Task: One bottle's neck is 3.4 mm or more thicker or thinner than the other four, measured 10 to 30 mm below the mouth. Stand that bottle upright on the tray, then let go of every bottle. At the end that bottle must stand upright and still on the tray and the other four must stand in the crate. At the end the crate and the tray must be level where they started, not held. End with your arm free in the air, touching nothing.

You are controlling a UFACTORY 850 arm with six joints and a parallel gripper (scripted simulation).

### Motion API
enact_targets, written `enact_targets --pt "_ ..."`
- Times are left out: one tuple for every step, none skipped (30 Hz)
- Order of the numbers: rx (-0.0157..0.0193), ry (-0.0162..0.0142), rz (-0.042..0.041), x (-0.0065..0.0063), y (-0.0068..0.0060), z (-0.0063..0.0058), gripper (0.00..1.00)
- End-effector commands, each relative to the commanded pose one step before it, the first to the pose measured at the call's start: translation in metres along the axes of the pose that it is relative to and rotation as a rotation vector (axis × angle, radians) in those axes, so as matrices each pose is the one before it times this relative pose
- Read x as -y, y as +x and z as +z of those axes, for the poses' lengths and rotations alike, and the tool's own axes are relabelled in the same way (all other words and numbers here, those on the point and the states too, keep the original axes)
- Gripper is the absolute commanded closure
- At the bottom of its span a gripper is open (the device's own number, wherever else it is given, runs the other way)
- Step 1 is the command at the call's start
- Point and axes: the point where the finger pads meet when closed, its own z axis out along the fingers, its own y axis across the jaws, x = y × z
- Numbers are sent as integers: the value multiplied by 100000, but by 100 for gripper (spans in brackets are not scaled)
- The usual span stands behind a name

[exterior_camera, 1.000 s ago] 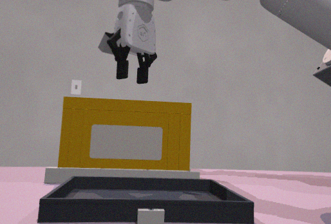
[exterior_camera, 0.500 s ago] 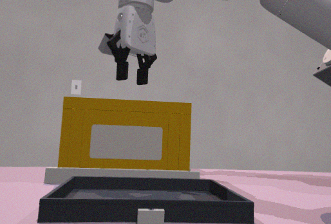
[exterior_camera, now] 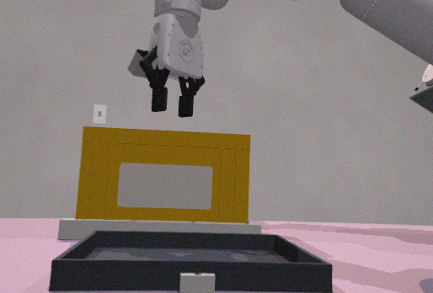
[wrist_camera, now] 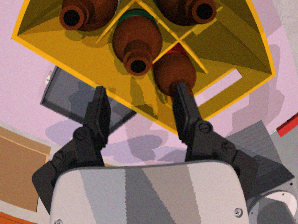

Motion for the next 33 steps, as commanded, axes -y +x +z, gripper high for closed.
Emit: enact_targets --pt "-77 168 34 47 29 496 35" --pt "0 0 0 0 0 0 35" --pt "0 0 0 0 0 0 35" --pt "-2 -1 -1 4 1 132 35" --pt "1 0 0 4 0 132 35" --pt "4 2 1 4 -1 131 35" --pt "-4 -2 -1 4 1 133 35" --pt "-1 -1 0 4 1 131 35" --pt "2 1 0 4 0 128 35" --pt "1 1 0 4 0 127 35" --pt "-3 -2 -1 4 1 125 35" --pt "0 0 0 4 0 121 35" --pt "2 1 1 3 0 116 35" --pt "1 0 0 3 0 112 35" --pt "-2 -1 -1 4 1 108 35" --pt "-1 0 0 3 0 101 35" --pt "1 1 0 3 0 95 35" --pt "2 1 1 3 -1 88 35" --pt "0 0 0 0 0 0 35" --pt "0 0 0 0 0 0 35" --pt "0 0 0 3 0 82 35" --pt "-2 -1 -1 2 1 75 35" --pt "-1 -1 0 2 0 67 35" --pt "0 0 0 2 0 60 35" --pt "0 0 0 2 0 52 35" --pt "1 0 0 1 0 44 35" --pt "1 0 0 1 0 37 35" --pt "1 0 0 1 0 30 35" --pt "1 0 0 1 0 23 35" --pt "1 0 0 0 0 17 35" --pt "0 0 0 0 0 12 35" --pt "0 0 0 0 0 8 35" --pt "0 0 0 0 0 4 35"
